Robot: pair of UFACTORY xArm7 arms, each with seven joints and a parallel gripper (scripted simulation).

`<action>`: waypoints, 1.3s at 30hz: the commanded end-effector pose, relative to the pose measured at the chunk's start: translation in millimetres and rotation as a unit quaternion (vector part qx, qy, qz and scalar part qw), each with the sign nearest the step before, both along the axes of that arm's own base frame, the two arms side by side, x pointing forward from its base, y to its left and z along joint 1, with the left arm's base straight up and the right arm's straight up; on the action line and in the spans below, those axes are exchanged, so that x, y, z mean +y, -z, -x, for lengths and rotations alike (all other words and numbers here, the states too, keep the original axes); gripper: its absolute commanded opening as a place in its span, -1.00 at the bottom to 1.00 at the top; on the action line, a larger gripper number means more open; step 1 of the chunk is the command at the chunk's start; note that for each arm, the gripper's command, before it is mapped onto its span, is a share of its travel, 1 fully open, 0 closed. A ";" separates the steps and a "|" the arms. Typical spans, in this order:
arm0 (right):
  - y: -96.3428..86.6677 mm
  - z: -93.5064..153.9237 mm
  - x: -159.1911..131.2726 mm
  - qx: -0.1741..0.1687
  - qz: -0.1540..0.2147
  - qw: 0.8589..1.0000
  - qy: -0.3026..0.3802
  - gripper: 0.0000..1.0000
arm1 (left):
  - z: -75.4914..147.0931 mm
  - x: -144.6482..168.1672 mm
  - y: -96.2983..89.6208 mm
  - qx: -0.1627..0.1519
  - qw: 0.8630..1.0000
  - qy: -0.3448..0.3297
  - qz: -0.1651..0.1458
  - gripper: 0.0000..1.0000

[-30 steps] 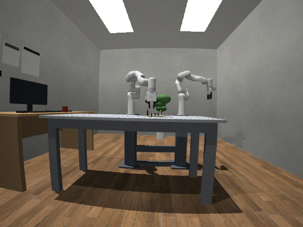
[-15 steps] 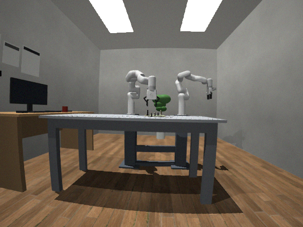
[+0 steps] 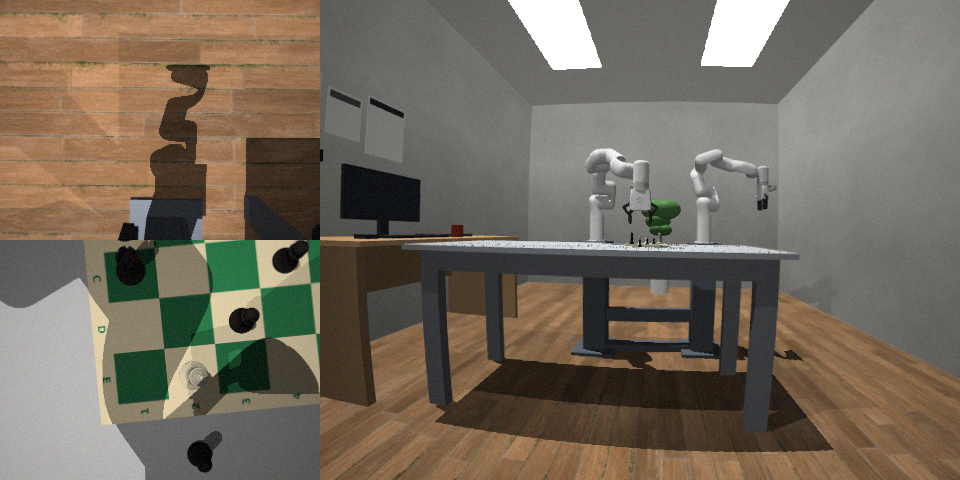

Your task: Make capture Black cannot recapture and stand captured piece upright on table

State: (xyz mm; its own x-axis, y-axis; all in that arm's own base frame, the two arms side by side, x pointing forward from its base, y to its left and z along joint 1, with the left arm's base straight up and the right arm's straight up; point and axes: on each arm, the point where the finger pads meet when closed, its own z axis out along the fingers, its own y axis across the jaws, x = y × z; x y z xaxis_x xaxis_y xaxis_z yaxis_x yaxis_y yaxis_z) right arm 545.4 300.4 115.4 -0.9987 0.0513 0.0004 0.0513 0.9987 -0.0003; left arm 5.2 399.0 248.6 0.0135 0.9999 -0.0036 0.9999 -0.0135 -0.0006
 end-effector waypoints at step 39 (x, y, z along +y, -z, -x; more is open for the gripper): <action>-11.0 64.3 48.7 0.001 0.011 0.878 -0.478 1.00 | -0.2 0.9 -1.4 0.000 1.000 0.000 -0.002 1.00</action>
State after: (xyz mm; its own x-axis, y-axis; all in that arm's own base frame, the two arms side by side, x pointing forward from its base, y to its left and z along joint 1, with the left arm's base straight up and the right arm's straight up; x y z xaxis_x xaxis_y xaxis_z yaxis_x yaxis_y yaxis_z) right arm 488.9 343.0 123.1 -0.6908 -0.7229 0.0149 -0.7231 0.6904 -0.0229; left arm 5.2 399.0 248.6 0.0135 0.9999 -0.0036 0.9999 -0.0135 -0.0006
